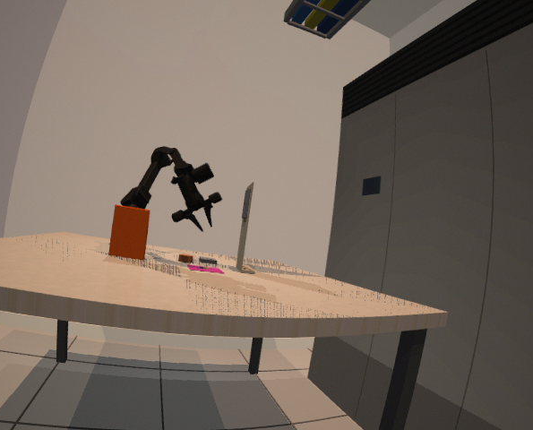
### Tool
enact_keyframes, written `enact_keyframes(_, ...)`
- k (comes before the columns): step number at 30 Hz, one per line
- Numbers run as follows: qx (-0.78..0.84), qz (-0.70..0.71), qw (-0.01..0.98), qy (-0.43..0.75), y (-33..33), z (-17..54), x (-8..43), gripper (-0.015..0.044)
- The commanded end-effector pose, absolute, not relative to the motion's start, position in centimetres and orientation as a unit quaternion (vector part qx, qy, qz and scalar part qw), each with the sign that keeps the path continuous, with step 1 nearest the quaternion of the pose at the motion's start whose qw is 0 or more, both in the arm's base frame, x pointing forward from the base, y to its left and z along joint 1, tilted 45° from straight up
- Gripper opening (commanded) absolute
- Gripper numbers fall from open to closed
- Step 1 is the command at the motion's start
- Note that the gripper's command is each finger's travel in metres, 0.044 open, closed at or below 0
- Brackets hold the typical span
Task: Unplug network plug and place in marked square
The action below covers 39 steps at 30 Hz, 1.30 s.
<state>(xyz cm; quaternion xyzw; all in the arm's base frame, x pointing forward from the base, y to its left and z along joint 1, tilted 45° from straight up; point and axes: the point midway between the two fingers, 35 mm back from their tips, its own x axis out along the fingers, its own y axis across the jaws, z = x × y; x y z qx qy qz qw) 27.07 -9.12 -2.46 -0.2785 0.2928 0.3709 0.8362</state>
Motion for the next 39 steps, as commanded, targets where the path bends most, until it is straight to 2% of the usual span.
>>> enact_keyframes(1, -0.284, 0.368, 0.837, 0.289, -10.3, -1.3, 27.3, 0.0156)
enact_keyframes(22, -0.286, 0.365, 0.839, 0.285, -14.7, 4.1, 26.6, 0.0156)
enact_keyframes(33, -0.286, 0.365, 0.839, 0.285, -14.7, 4.1, 26.6, 0.044)
enact_keyframes(39, -0.286, 0.365, 0.839, 0.285, -14.7, 4.1, 26.6, 0.044)
